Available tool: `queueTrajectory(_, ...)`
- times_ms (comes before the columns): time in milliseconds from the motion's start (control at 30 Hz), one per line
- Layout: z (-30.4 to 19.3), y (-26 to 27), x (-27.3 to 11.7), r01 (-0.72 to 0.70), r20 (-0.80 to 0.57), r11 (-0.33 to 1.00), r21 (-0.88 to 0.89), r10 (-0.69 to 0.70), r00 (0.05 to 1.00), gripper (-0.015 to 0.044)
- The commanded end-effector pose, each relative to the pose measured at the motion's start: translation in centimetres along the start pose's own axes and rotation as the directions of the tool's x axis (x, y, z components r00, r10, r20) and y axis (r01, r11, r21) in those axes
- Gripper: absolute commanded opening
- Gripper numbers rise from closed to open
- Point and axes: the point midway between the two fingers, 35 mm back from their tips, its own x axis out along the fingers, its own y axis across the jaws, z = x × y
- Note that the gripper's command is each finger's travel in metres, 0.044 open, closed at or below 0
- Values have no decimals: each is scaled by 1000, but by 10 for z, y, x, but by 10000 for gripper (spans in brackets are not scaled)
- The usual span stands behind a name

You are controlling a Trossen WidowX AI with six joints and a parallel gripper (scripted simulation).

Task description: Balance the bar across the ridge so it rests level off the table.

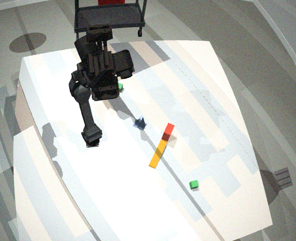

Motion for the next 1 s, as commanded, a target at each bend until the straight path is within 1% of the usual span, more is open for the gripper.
queueTrajectory(0, 0, 0, 0, 0, 0, 1000, 2, 0, 1000, 374)
queueTrajectory(67, 3, 2, 0, -4, 3, 1000, 16, 4, 1000, 321)
queueTrajectory(100, 5, 4, -1, -7, 5, 1000, 27, 7, 1000, 315)
queueTrajectory(367, 28, 30, -1, -90, 59, 978, 186, 80, 995, 315)
queueTrajectory(533, 55, 57, -3, -197, 136, 917, 347, 159, 978, 315)
queueTrajectory(667, 68, 70, -5, -254, 174, 872, 418, 198, 965, 315)
queueTrajectory(967, 109, 114, -17, -441, 290, 658, 611, 332, 897, 315)
